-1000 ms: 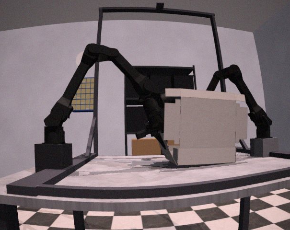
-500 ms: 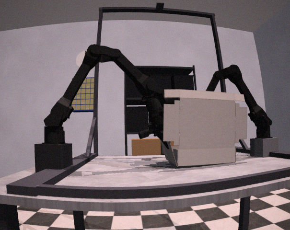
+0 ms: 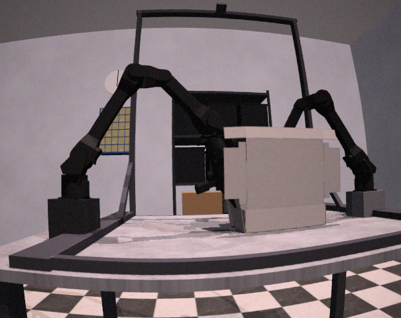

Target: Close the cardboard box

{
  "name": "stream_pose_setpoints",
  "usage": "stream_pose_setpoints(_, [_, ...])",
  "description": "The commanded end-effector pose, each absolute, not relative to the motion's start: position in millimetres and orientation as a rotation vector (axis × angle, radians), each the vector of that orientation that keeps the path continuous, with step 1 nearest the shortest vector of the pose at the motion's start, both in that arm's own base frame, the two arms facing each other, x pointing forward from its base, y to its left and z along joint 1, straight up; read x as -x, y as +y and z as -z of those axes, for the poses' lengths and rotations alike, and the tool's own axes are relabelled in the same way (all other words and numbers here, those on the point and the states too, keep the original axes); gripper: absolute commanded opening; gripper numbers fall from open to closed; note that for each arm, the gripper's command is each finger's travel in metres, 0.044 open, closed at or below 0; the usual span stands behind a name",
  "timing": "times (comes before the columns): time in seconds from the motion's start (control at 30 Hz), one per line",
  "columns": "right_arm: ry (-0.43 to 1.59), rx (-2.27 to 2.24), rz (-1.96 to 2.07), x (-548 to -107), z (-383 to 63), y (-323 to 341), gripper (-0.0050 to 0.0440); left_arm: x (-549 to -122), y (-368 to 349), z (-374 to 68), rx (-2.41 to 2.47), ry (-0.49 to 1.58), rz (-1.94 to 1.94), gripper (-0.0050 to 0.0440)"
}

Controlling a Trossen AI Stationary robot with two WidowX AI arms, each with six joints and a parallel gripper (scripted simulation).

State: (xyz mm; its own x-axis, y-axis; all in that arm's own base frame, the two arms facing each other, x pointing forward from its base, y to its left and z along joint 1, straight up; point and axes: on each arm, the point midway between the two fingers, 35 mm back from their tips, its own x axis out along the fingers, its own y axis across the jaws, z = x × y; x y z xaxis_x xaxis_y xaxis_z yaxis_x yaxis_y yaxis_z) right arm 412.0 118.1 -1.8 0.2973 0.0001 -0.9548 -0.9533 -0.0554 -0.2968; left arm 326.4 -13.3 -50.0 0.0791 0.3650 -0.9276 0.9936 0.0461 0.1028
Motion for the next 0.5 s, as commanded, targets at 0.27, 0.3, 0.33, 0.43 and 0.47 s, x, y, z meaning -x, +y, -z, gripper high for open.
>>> stream_pose_setpoints(0.27, [0.884,1.396,-0.945,-445.4,-21.2,120.7,0.0005,-322.8,-14.0,64.7,-1.441,1.449,0.904,0.0102])
stream_pose_setpoints(0.3, [0.884,1.396,-0.945,-445.4,-21.2,120.7,0.0005,-322.8,-14.0,64.7,-1.441,1.449,0.904,0.0102])
stream_pose_setpoints(0.33, [0.885,1.395,-0.946,-445.5,-17.0,121.3,0.0005,-325.3,-12.2,66.0,-1.447,1.451,0.883,0.0102])
stream_pose_setpoints(0.43, [0.885,1.395,-0.946,-447.1,-15.4,121.1,0.0045,-325.3,-12.2,66.0,-1.447,1.451,0.883,0.0102])
stream_pose_setpoints(0.47, [0.885,1.395,-0.946,-447.1,-15.4,121.1,0.0045,-325.3,-12.2,66.0,-1.447,1.451,0.883,0.0102])
